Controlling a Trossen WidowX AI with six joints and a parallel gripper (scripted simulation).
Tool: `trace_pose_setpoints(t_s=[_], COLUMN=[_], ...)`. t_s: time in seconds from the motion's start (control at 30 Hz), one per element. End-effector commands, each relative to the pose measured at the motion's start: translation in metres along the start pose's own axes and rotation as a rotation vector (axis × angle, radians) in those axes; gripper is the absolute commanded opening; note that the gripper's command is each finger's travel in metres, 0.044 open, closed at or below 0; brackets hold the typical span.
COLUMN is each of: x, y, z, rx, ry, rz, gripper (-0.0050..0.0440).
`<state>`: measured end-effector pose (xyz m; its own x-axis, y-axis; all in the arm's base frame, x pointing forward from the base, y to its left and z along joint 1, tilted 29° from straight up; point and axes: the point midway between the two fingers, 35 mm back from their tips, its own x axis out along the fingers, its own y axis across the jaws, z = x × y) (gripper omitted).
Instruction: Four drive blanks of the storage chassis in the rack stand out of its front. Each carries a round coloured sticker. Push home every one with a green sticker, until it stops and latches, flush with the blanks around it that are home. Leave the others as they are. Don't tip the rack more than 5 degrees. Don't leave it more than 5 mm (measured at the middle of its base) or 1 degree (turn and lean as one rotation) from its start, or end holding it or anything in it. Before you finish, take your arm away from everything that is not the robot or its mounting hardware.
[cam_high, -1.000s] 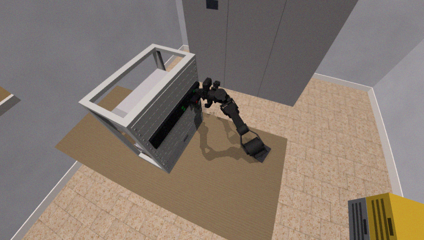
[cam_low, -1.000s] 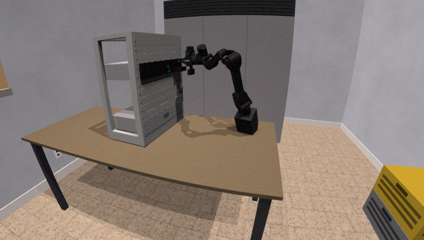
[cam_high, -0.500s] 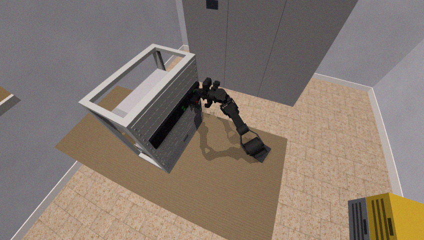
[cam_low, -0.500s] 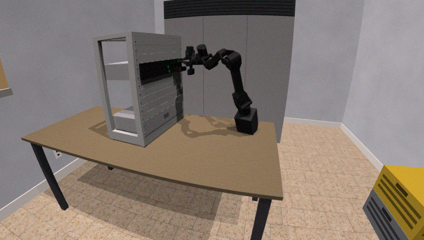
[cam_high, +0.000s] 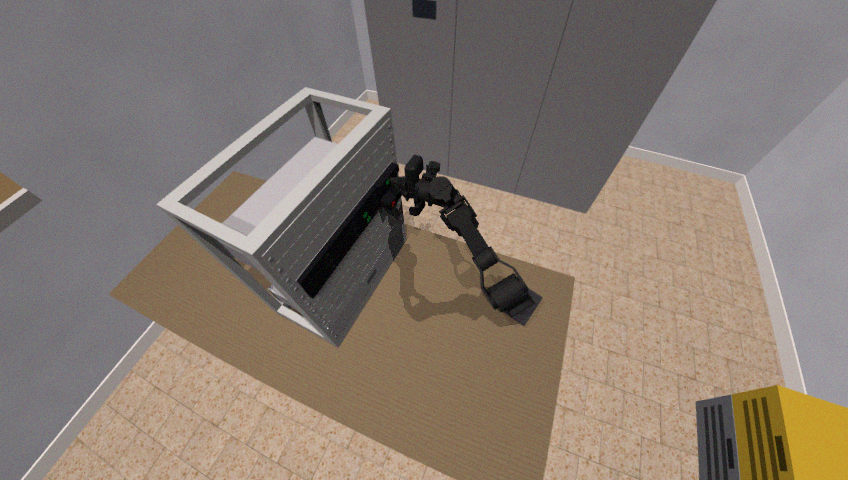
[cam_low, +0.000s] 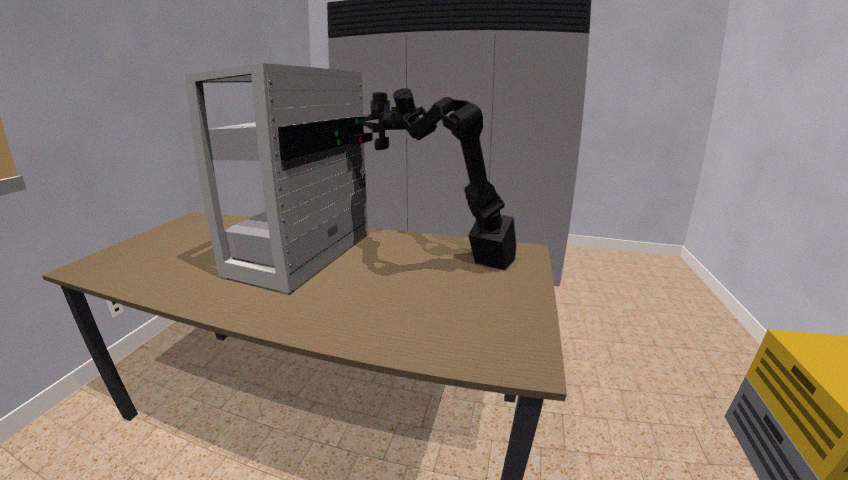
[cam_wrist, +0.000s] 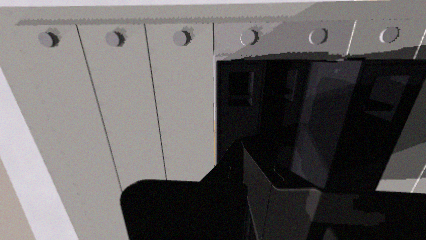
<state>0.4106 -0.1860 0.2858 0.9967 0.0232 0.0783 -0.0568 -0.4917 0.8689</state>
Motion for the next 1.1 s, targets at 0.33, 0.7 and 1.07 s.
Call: trace_pose_setpoints(t_s=[0.33,0.7,1.07], x=[0.0057,0.0057,0.0057], y=[0.0158,0.0158,0.0158], z=[-0.0057,-0.0057,-0.0057], rx=[-0.024,-0.024,-0.024], ry=[0.003,0.003,0.003], rz=[0.033,0.033,0.033], gripper=[0.0000,0.0000,0.0000])
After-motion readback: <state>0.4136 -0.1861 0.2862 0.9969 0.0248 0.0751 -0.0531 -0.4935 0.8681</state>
